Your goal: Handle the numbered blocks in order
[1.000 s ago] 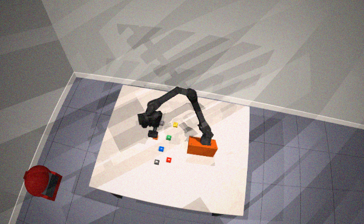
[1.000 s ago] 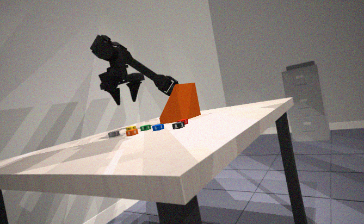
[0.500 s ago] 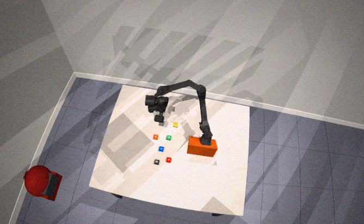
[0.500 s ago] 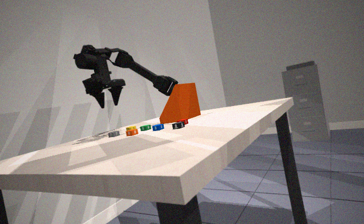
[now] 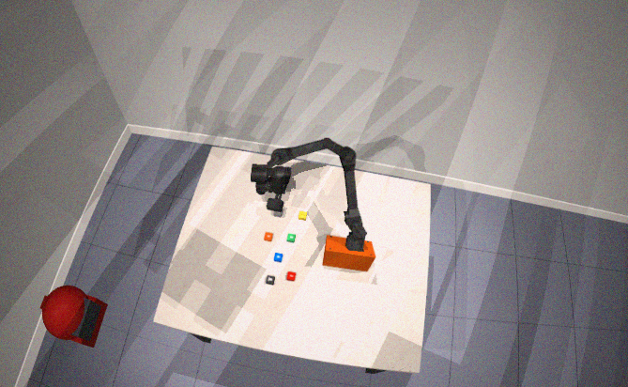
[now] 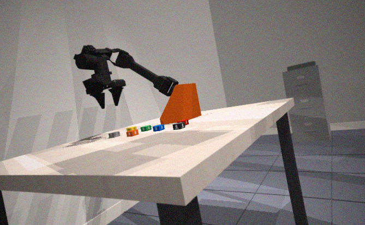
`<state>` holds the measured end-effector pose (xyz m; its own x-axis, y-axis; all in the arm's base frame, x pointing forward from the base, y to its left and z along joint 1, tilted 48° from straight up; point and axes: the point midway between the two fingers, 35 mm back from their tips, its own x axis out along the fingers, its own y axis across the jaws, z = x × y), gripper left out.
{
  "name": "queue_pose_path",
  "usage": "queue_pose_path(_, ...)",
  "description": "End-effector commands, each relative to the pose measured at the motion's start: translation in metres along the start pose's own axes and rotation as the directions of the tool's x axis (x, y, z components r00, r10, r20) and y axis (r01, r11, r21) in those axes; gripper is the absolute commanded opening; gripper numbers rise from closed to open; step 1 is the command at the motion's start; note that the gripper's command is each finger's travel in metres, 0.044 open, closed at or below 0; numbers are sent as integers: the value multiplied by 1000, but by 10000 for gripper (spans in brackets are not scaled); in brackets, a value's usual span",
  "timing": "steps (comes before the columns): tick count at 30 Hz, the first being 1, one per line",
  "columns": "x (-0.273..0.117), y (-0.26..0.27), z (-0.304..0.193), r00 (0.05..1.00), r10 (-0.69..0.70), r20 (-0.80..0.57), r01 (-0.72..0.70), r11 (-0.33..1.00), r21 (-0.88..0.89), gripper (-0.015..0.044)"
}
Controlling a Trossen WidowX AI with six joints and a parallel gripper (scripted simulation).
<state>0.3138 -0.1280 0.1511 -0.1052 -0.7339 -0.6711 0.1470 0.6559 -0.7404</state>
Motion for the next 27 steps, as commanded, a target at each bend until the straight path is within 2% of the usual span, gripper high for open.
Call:
queue_pose_path(1,-1,11,-4,1000,0,0,0,1000,-5,400)
queue_pose_path(6,-2,87,-45,1000,10,-1,-10,1000,-9,400)
queue_pose_path(9,0,114,-70,1000,1,-3,-1,1000,-8,400)
queue_pose_path(14,3,117,-72,1000,1,-3,-1,1000,-8,400)
queue_pose_path(20,79,116,-73,1000,-2,-2,2,1000,-7,400)
queue_pose_path(27,83,116,-73,1000,-3,-2,3,1000,-7,400)
